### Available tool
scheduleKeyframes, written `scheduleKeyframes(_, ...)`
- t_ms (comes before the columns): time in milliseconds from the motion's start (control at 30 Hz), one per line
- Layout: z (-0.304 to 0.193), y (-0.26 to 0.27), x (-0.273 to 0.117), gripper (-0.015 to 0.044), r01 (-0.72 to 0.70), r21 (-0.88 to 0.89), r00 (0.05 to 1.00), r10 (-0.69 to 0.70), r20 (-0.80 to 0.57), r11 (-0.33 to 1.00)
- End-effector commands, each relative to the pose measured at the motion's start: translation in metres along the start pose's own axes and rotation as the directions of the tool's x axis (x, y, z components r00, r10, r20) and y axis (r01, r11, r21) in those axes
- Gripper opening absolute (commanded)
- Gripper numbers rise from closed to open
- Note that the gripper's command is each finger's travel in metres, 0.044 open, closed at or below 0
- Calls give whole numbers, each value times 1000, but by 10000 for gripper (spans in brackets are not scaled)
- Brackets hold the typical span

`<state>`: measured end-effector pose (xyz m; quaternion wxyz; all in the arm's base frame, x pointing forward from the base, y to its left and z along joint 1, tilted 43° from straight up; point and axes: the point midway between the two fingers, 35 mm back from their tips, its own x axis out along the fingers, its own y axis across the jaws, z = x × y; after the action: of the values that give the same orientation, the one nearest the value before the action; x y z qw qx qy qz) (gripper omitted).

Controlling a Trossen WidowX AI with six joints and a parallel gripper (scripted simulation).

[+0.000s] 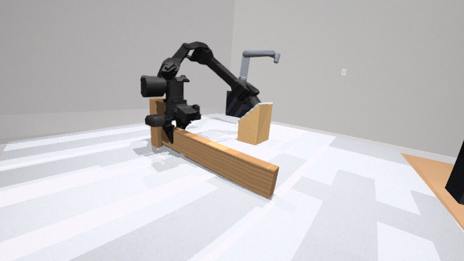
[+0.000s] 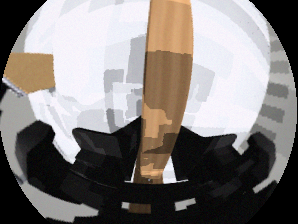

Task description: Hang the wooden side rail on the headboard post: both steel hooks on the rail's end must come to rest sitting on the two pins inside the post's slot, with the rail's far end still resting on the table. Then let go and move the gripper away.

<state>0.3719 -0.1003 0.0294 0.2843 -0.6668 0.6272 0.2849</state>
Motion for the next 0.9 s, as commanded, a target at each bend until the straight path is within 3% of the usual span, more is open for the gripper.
scheduleKeyframes(0, -3, -4, -4, 0, 16, 6, 1000, -16, -2, 1000)
scheduleKeyframes(867, -6, -1, -4, 0, 16, 6, 1000, -16, -2, 1000)
